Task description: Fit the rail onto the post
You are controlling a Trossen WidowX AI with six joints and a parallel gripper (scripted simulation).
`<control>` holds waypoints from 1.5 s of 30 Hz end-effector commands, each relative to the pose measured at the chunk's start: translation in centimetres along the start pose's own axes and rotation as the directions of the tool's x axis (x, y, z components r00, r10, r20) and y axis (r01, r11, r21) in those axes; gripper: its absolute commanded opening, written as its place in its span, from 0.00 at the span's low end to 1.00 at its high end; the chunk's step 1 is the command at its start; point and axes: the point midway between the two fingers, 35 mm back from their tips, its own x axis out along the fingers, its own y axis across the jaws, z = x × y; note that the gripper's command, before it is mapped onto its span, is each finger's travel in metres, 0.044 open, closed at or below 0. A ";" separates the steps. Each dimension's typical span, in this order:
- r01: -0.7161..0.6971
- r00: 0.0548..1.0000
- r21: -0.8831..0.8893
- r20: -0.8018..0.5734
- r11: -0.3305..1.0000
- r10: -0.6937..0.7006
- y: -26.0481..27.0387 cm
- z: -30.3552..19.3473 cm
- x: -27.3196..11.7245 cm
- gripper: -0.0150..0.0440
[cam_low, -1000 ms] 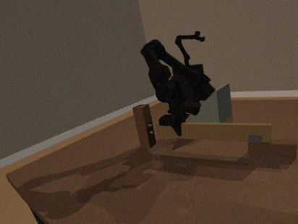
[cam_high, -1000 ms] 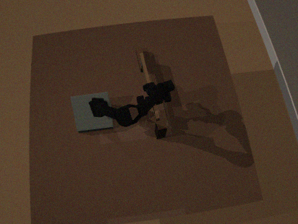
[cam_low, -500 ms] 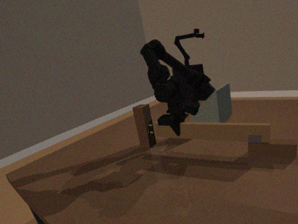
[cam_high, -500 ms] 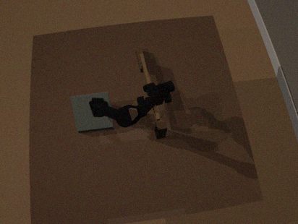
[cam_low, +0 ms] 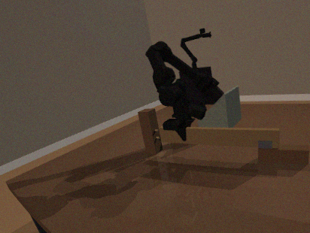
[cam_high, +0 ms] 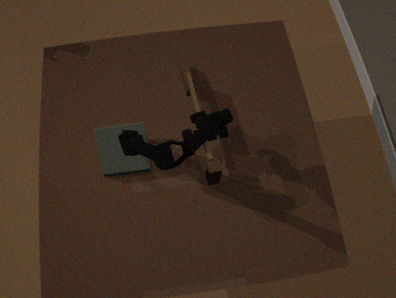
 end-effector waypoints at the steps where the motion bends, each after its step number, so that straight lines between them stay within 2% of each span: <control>1: 0.003 1.000 -0.003 0.002 1.000 -0.003 0.0 -0.2 -0.1 0.25; 45: 0.002 1.000 -0.003 0.001 1.000 -0.002 0.0 -1.5 -0.1 0.25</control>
